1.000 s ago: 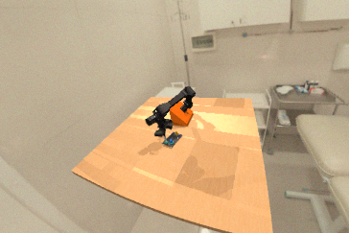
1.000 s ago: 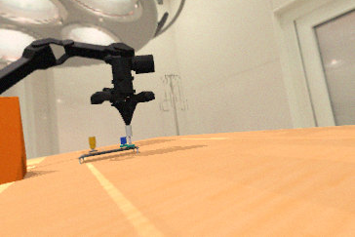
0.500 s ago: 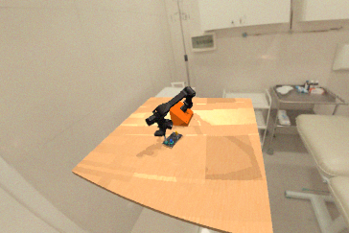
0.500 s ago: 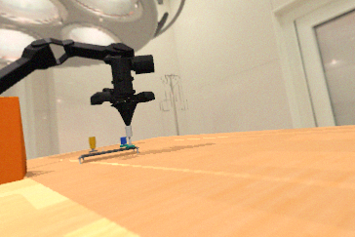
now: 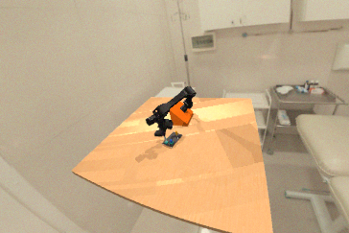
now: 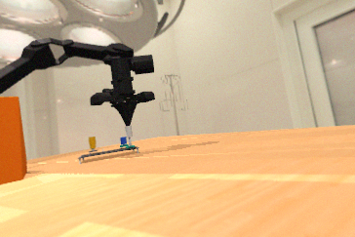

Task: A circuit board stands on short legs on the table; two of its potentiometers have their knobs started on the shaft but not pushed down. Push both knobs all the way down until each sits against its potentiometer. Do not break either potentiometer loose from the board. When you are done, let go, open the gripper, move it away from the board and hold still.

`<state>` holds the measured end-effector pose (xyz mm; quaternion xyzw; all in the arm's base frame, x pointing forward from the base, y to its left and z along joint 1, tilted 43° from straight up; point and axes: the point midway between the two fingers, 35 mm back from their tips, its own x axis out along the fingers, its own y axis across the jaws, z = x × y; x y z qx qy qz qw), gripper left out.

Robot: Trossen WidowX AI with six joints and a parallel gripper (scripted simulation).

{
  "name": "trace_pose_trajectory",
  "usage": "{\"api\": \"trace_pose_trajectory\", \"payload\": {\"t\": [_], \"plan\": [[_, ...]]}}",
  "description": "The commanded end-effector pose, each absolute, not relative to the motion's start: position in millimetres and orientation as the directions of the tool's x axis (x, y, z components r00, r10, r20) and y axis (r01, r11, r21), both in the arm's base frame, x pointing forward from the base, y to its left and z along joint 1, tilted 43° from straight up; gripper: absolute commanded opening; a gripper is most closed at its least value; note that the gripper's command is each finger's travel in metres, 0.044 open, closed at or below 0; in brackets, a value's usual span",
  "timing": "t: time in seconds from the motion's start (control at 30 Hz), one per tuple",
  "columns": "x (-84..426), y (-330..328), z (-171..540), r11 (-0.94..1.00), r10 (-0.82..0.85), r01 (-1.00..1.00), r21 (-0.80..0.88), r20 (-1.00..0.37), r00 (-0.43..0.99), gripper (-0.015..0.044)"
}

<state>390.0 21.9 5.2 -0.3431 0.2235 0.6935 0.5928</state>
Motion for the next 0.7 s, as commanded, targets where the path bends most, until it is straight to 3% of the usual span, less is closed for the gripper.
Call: {"api": "trace_pose_trajectory", "payload": {"t": [0.0, 0.67], "plan": [[390.8, 32.1, -2.2, -0.213, 0.669, -0.972, -0.1, -0.74, -0.071, 0.0], [390.3, 36.3, -6.8, -0.213, 0.669, -0.972, -0.1, -0.74, -0.071, 0.0]]}}
